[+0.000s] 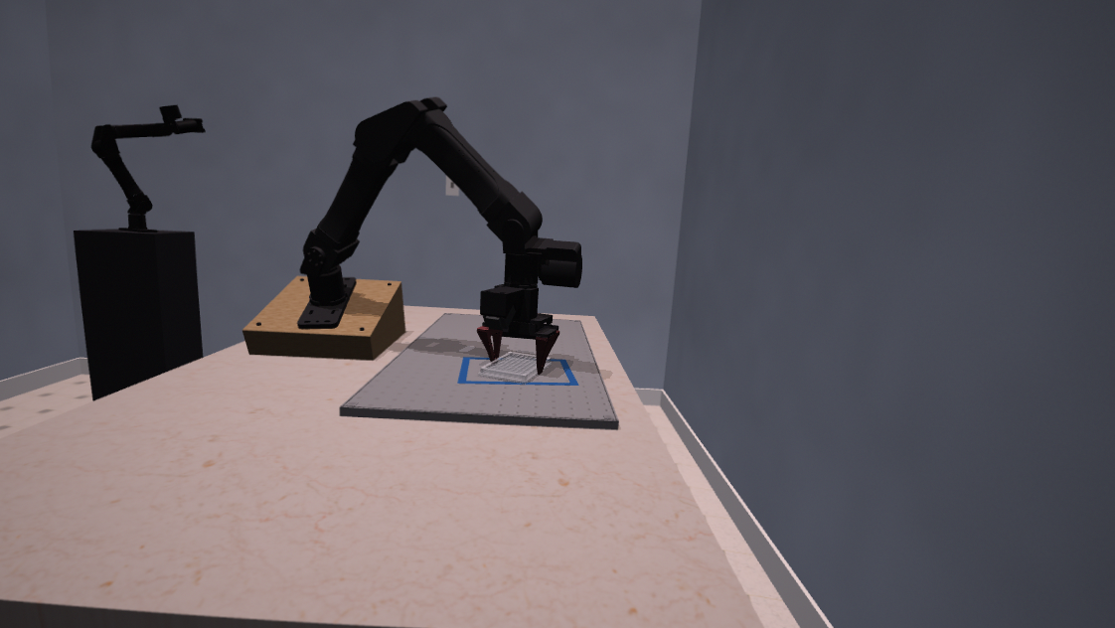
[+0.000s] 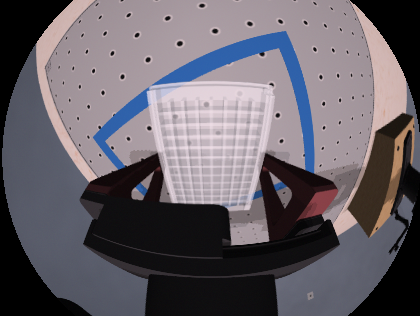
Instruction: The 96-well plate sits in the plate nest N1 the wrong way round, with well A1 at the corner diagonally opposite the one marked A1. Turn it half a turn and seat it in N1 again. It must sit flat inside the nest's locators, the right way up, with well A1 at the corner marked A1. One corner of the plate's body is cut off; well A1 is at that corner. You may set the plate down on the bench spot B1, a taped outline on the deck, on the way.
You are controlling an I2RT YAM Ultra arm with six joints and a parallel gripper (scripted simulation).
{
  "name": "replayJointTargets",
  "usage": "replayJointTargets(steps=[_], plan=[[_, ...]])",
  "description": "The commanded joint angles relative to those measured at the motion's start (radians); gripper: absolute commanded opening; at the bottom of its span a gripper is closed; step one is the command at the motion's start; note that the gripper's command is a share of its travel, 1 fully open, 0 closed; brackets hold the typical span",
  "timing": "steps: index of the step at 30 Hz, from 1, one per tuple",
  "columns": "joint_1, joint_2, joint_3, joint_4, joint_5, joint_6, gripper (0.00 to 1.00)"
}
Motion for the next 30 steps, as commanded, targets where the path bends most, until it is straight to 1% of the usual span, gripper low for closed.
replayJointTargets(steps=[1,19,20,21,29,30], plan=[[0.003,-0.008,0.004,0.002,0.004,-0.006,0.0],[0.003,-0.008,0.004,0.002,0.004,-0.006,0.0],[0.011,-0.029,0.016,-0.016,0.01,-0.011,0.0],[0.016,-0.033,0.029,-0.022,0.01,-0.009,0.0],[0.023,-0.054,0.034,-0.05,0.01,0.01,0.0],[0.025,-0.053,0.044,-0.06,0.011,0.012,0.0]])
